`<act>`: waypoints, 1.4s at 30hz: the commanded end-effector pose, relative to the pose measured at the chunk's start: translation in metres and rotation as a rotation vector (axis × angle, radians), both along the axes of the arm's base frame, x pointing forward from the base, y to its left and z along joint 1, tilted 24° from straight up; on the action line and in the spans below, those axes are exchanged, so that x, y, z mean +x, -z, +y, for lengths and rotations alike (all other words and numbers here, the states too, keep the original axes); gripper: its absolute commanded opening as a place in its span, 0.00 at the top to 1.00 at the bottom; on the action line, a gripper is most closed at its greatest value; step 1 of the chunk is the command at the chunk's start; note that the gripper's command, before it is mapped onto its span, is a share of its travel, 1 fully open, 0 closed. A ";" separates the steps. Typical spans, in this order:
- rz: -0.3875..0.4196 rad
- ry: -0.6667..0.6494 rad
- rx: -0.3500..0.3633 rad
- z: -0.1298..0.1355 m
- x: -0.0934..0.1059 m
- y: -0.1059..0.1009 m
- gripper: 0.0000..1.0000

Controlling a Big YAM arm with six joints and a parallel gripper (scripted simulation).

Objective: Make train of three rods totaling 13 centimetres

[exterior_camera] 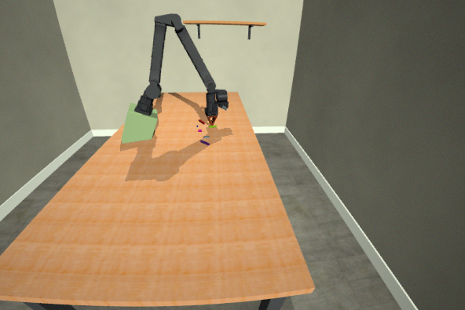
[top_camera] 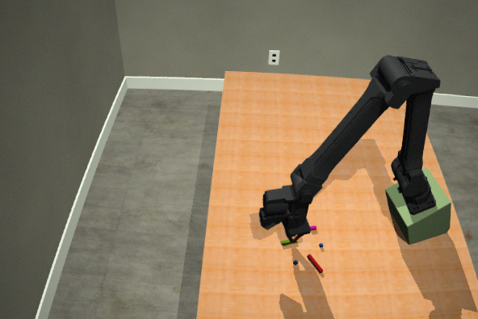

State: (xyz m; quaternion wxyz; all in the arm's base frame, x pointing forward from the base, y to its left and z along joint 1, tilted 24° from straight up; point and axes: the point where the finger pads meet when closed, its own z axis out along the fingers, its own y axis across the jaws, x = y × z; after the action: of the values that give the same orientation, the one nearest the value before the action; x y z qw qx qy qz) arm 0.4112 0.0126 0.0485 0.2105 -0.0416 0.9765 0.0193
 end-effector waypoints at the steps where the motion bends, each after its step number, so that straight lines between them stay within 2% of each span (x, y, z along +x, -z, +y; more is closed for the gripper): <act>1: -0.017 -0.008 0.000 0.006 0.016 -0.010 0.77; 42: -0.014 -0.008 0.000 0.005 0.014 -0.007 0.77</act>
State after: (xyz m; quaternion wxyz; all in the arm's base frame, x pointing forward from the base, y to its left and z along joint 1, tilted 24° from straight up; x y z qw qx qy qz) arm 0.4135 0.0126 0.0506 0.2127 -0.0417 0.9760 0.0193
